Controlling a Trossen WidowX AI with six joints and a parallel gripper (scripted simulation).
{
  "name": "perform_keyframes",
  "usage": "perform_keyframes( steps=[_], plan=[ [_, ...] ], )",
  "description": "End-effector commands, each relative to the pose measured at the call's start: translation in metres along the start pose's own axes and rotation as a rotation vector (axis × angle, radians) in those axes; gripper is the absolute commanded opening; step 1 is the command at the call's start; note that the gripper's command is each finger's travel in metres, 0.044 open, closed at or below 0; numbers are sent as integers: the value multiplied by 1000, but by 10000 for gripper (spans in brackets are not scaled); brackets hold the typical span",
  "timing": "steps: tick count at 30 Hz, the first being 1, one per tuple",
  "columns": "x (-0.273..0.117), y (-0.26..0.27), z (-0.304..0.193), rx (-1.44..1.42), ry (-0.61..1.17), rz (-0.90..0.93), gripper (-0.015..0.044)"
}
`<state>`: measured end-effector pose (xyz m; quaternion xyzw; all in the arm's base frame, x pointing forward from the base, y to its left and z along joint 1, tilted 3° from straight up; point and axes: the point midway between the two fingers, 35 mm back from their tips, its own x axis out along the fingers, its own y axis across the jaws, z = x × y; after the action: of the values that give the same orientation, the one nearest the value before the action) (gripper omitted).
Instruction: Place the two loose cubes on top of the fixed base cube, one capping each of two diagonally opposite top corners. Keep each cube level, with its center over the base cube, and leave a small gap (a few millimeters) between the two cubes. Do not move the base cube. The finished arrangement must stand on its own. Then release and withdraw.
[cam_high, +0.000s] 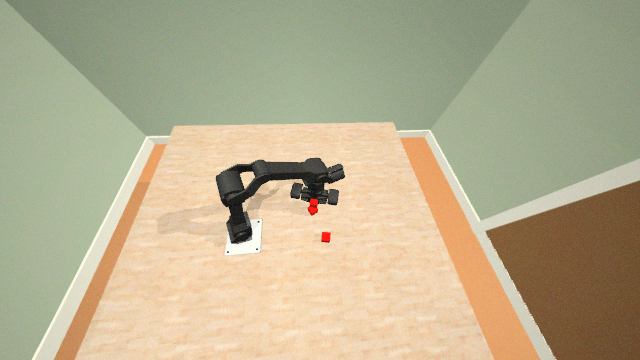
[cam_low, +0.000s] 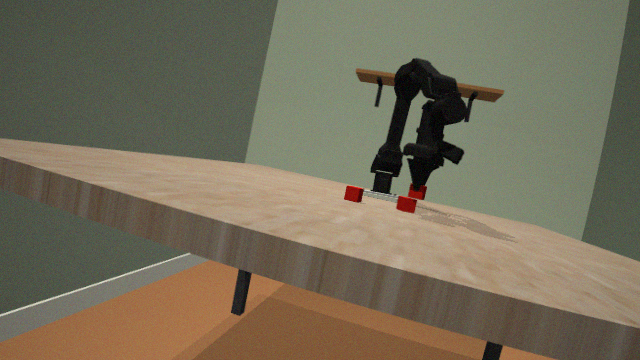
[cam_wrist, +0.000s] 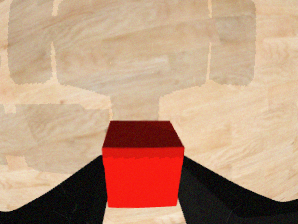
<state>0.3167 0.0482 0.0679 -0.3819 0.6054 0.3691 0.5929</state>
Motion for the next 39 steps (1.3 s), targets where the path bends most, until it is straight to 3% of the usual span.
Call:
perform_keyframes(
  steps=[1, 16, 20, 39],
  plan=[
    [2, 0, 0, 4, -1, 4, 105],
    [2, 0, 0, 4, -1, 4, 105],
    [2, 0, 0, 4, -1, 4, 205],
    [-26, 0, 0, 0, 1, 2, 205]
  ],
)
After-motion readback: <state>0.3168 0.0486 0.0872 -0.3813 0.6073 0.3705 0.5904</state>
